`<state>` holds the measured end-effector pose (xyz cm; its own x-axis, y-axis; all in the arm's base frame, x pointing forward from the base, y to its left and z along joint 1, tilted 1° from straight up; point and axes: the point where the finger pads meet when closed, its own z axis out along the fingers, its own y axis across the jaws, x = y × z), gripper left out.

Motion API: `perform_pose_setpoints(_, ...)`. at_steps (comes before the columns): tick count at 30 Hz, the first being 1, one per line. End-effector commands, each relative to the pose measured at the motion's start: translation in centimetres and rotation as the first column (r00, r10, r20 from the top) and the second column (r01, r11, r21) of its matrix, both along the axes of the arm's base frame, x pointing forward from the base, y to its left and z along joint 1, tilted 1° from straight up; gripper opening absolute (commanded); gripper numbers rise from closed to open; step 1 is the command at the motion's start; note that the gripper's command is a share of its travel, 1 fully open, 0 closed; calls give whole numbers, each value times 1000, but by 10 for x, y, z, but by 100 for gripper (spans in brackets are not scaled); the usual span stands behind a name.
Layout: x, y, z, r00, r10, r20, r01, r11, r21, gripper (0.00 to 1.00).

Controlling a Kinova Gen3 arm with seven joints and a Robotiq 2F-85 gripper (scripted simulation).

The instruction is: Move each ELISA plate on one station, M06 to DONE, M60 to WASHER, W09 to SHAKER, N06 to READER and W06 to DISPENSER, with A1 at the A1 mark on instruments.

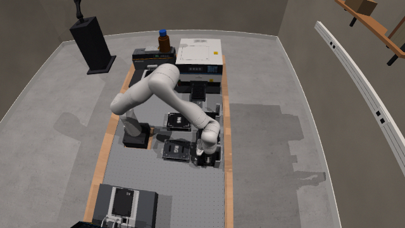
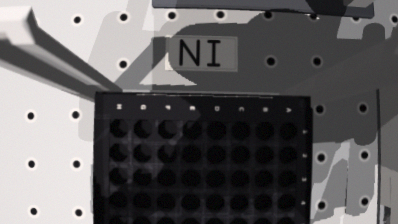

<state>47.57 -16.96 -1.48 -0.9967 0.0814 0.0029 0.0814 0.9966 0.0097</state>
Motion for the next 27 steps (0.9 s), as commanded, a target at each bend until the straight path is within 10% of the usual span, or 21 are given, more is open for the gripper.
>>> perform_pose_setpoints(1,1,0,3,1000,0,2,0,1000,-1,94)
perform_pose_setpoints(27,1,0,18,1000,0,2,0,1000,-1,94)
